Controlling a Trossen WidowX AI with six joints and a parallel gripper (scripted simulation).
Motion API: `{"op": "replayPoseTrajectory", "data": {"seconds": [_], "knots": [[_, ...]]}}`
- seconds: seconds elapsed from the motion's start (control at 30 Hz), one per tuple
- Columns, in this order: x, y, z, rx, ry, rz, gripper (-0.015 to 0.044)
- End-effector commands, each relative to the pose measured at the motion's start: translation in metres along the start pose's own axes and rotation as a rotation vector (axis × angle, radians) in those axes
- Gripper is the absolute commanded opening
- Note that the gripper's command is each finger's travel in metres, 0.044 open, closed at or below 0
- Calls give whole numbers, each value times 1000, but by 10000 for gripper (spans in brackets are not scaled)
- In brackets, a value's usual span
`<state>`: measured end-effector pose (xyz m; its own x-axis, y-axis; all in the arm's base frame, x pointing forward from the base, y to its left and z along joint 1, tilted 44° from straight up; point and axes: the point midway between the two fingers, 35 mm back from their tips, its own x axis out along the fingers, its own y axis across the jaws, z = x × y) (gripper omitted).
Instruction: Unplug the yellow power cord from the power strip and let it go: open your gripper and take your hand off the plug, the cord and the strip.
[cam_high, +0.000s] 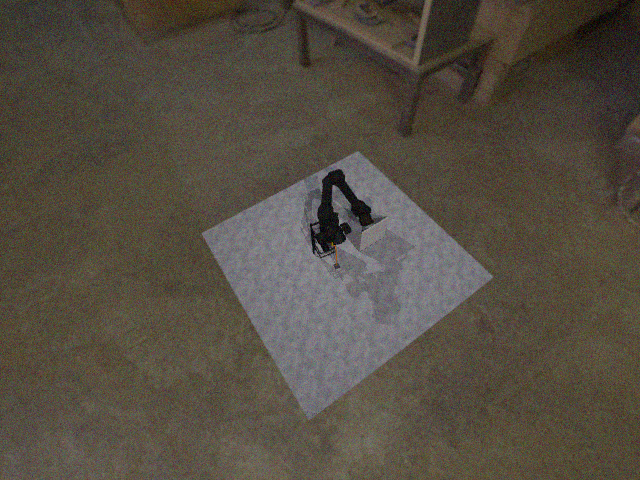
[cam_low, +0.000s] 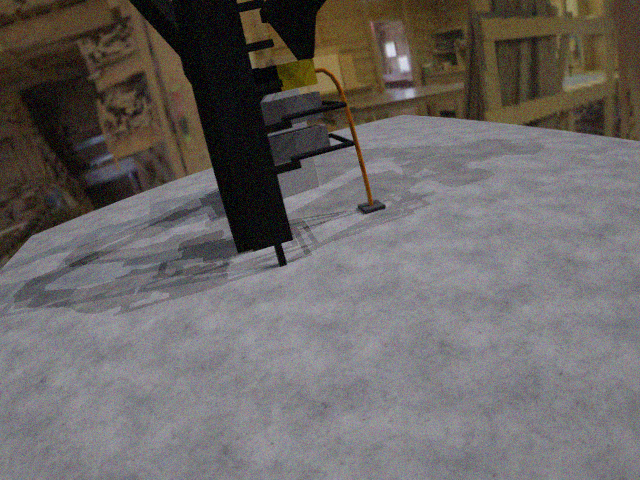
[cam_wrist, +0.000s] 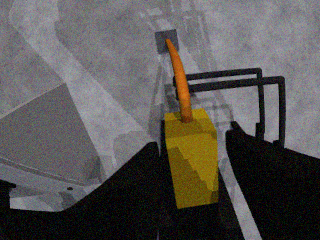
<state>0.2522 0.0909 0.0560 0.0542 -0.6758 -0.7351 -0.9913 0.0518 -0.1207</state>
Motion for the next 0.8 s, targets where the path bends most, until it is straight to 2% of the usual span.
{"op": "replayPoseTrajectory", "data": {"seconds": [0.0,0.47,0.6,0.77], "knots": [[0,0,-7,-6,3,-5,160],[12,0,-7,-6,3,-6,160],[9,0,-7,1,0,-1,55],[9,0,-7,1,0,-1,22]]}}
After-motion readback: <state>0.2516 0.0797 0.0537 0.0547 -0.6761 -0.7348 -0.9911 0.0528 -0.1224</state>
